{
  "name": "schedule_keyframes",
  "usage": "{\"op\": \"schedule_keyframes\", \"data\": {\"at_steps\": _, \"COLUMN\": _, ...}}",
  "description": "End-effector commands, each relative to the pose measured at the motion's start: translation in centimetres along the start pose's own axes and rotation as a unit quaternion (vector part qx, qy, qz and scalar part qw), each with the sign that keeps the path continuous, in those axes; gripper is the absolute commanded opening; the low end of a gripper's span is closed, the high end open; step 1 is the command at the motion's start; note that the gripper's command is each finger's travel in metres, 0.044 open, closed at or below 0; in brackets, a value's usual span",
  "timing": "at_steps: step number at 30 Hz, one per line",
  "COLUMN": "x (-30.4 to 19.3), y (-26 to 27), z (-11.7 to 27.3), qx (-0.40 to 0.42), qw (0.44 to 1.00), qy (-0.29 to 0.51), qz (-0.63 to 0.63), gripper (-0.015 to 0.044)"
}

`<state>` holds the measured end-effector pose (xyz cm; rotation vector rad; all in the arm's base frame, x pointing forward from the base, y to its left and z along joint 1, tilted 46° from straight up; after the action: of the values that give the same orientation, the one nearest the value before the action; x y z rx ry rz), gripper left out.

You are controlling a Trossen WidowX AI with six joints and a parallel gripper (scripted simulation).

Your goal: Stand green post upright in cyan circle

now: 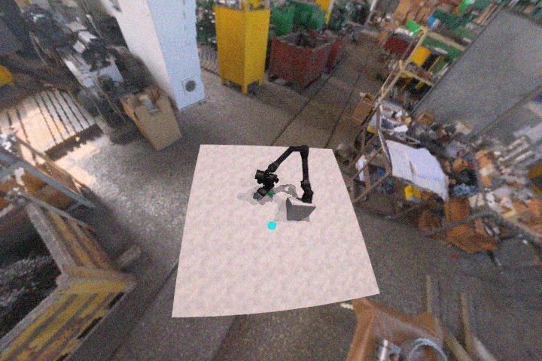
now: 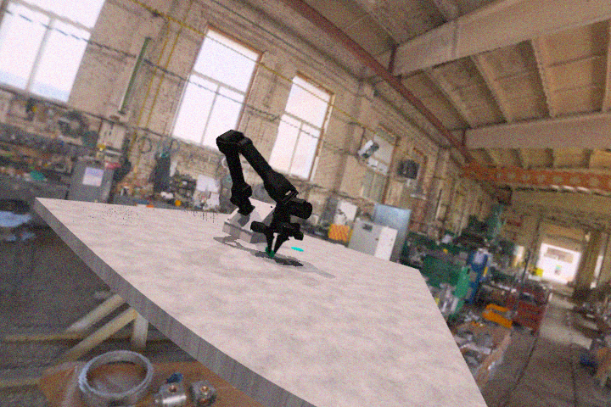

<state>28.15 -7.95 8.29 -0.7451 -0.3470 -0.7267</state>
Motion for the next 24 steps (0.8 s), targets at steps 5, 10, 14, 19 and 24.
{"op": "schedule_keyframes", "data": {"at_steps": 5, "x": 0.4, "y": 0.4, "z": 2.3, "qx": 0.005, "qw": 1.000, "qy": -0.002, "qz": -0.006, "gripper": 0.0022}}
{"op": "schedule_keyframes", "data": {"at_steps": 10, "x": 0.4, "y": 0.6, "z": 3.8, "qx": 0.006, "qw": 1.000, "qy": -0.001, "qz": -0.006, "gripper": 0.0022}}
{"op": "schedule_keyframes", "data": {"at_steps": 14, "x": 0.4, "y": 0.6, "z": 5.0, "qx": 0.006, "qw": 1.000, "qy": -0.001, "qz": -0.006, "gripper": 0.0022}}
{"op": "schedule_keyframes", "data": {"at_steps": 19, "x": 0.4, "y": 0.6, "z": 6.6, "qx": 0.006, "qw": 1.000, "qy": -0.001, "qz": -0.006, "gripper": 0.0022}}
{"op": "schedule_keyframes", "data": {"at_steps": 24, "x": 0.3, "y": 0.5, "z": 8.2, "qx": 0.006, "qw": 1.000, "qy": -0.001, "qz": -0.005, "gripper": 0.0022}}
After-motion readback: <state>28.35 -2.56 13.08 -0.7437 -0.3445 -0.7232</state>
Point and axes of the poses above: the point midway between the two fingers, 35 mm back from their tips, its own z axis back along the fingers, its own y axis across the jaws, x = y × z, the point moved 6 cm from there along z, back along the fingers, and after that the axes turned 10 degrees about -z, right-handed, at the moved point
